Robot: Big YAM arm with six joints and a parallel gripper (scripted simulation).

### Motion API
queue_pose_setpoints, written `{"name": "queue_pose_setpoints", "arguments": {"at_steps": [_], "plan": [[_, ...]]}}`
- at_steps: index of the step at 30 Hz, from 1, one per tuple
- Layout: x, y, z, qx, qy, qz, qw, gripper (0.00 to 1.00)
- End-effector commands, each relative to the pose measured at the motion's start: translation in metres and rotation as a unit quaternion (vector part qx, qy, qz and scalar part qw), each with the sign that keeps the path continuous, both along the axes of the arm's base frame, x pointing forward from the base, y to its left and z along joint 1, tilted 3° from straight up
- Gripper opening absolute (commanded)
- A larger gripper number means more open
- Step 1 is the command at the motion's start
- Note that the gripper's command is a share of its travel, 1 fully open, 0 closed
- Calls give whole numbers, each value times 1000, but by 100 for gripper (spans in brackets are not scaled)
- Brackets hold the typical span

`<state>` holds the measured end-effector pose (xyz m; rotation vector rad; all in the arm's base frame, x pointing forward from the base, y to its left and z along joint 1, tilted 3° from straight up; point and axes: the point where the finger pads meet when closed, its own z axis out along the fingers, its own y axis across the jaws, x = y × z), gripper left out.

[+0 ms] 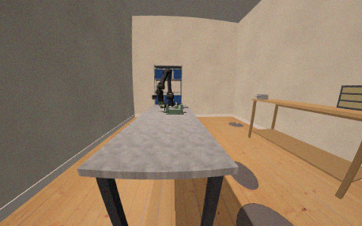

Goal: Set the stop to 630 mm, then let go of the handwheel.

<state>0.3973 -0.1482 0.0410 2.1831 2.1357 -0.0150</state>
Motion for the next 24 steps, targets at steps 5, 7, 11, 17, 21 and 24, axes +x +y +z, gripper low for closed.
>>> {"name": "queue_pose_setpoints", "arguments": {"at_steps": [5, 7, 11, 17, 21, 24], "plan": [[32, -6, -16, -7, -4, -3, 1000, 6], [12, -5, -31, 1, 16, -9, 1000, 6], [12, -4, -30, 2, 22, -7, 1000, 6], [42, -4, -19, -4, 3, -1, 1000, 6], [53, -3, -20, -3, 0, -1, 1000, 6], [55, -4, -20, -3, -1, -2, 1000, 6]]}}
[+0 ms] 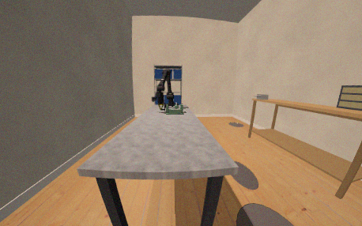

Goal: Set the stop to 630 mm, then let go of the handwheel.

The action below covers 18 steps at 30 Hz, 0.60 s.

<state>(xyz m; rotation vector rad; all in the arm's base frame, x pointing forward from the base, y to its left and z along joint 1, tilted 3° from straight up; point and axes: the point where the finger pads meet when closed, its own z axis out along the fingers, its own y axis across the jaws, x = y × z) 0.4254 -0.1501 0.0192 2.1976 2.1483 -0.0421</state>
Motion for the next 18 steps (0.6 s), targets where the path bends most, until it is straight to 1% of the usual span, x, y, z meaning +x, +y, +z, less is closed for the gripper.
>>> {"name": "queue_pose_setpoints", "arguments": {"at_steps": [1, 5, 8, 14, 18], "plan": [[28, -2, 2, -4, -15, -1, 1000, 6], [30, -3, 2, -5, -18, -1, 1000, 6], [31, -1, 3, -3, -11, 0, 1000, 6], [46, -2, 6, -4, -18, 0, 1000, 6], [49, -2, 6, -4, -19, 0, 1000, 6]]}}
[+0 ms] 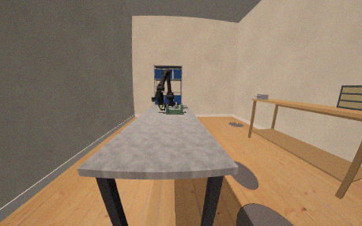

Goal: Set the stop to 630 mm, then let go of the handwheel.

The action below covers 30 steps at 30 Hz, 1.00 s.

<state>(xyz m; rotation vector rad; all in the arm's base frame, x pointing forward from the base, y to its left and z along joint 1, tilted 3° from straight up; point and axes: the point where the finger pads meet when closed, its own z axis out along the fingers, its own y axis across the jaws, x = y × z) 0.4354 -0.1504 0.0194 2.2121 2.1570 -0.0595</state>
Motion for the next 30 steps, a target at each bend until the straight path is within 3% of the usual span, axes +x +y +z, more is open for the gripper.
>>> {"name": "queue_pose_setpoints", "arguments": {"at_steps": [1, 30], "plan": [[39, -1, 6, -6, -29, 1, 1000, 6], [59, -1, 17, -6, -30, 1, 1000, 6]]}}
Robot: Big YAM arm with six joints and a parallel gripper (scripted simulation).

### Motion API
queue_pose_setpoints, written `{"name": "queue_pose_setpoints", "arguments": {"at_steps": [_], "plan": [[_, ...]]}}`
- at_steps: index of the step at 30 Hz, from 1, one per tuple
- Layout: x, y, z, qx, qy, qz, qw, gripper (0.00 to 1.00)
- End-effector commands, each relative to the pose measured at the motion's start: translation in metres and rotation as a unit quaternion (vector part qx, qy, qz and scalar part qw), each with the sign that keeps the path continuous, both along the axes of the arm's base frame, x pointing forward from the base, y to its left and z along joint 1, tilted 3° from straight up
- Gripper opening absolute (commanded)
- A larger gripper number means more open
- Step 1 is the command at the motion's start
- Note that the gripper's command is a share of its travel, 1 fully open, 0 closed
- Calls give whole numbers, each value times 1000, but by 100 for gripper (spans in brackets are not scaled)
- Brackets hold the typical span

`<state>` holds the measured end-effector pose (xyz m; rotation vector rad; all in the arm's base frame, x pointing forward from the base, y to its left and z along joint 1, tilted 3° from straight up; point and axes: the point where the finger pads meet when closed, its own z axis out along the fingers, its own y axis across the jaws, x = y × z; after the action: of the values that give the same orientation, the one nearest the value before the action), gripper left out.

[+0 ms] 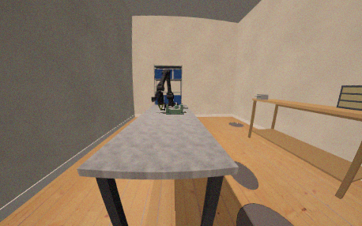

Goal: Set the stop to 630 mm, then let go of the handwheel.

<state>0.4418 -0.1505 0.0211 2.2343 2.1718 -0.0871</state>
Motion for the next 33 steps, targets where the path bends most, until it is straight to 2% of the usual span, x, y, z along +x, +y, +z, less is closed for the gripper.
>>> {"name": "queue_pose_setpoints", "arguments": {"at_steps": [1, 26, 33], "plan": [[52, 0, 15, -10, -46, 3, 999, 6], [67, 0, 27, -10, -46, 3, 999, 6], [75, 1, 38, -10, -47, 3, 999, 6]]}}
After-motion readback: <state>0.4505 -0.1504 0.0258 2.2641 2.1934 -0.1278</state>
